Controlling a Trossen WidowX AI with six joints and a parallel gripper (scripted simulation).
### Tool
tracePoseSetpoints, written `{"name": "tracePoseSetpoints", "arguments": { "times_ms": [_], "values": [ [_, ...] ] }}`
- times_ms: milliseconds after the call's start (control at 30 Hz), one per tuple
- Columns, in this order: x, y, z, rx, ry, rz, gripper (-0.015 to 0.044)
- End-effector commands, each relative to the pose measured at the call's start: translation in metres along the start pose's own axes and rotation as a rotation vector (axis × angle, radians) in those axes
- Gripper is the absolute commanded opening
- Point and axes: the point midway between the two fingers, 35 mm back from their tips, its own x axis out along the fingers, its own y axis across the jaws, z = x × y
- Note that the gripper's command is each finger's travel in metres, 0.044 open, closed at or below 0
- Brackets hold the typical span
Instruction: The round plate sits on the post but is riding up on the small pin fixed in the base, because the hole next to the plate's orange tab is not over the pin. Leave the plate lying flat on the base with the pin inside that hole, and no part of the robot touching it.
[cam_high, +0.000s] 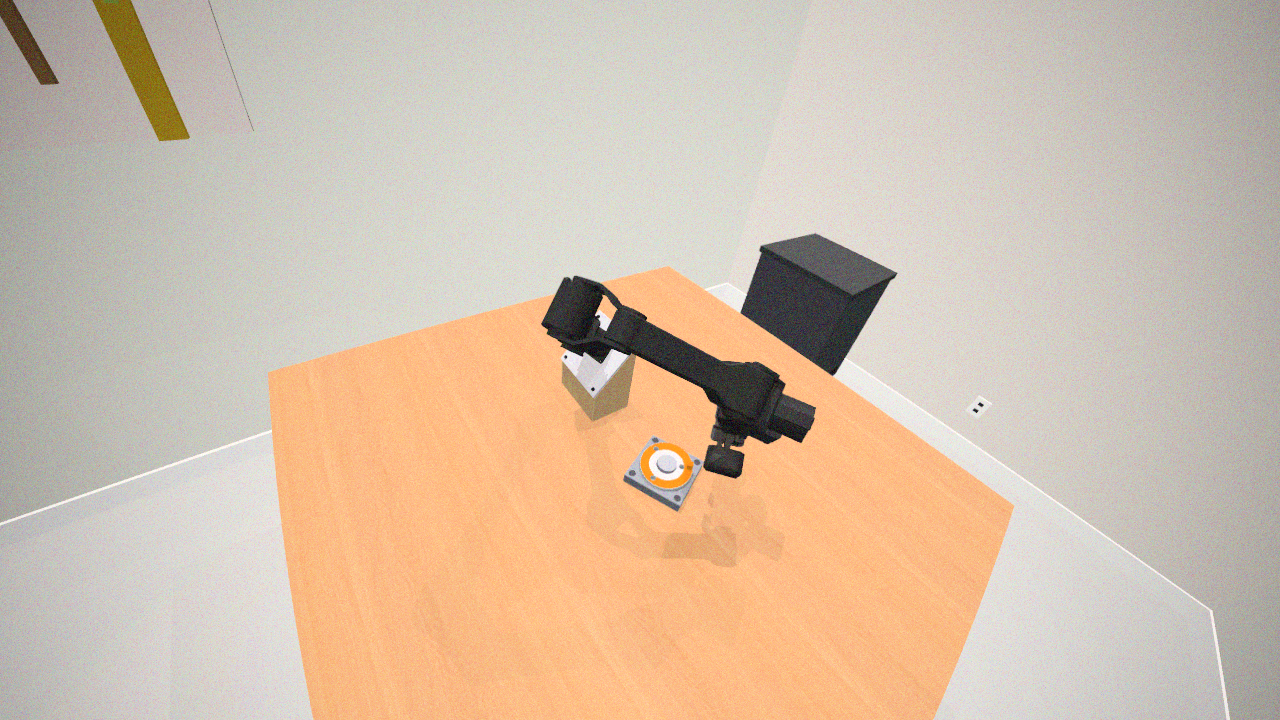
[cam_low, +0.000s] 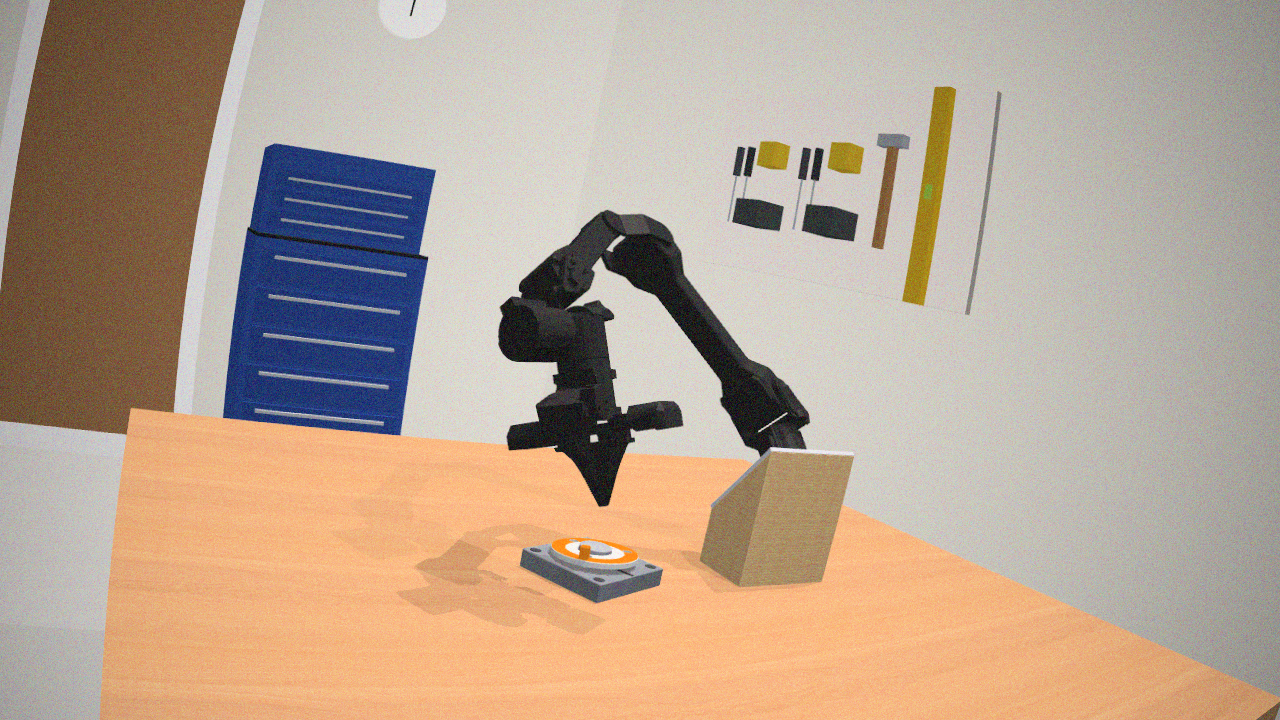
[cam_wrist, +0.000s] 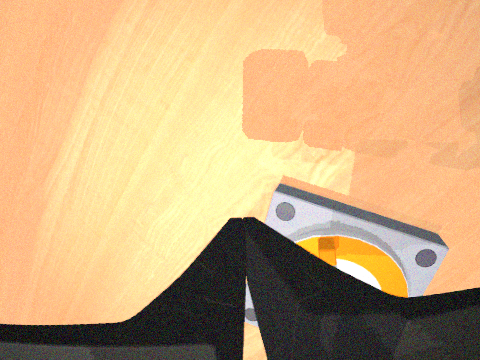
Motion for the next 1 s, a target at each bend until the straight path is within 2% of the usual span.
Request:
{"name": "tracePoseSetpoints", "arguments": {
  "times_ms": [0,467,767,967],
  "values": [
    [0.007,-0.041,-0.038,0.618,-0.051,-0.400,0.0000],
    [0.007,-0.042,-0.038,0.618,-0.051,-0.400,0.0000],
    [0.047,-0.060,-0.042,0.618,-0.051,-0.402,0.0000],
    [0.051,-0.060,-0.042,0.618,-0.050,-0.402,0.0000]
  ]
}}
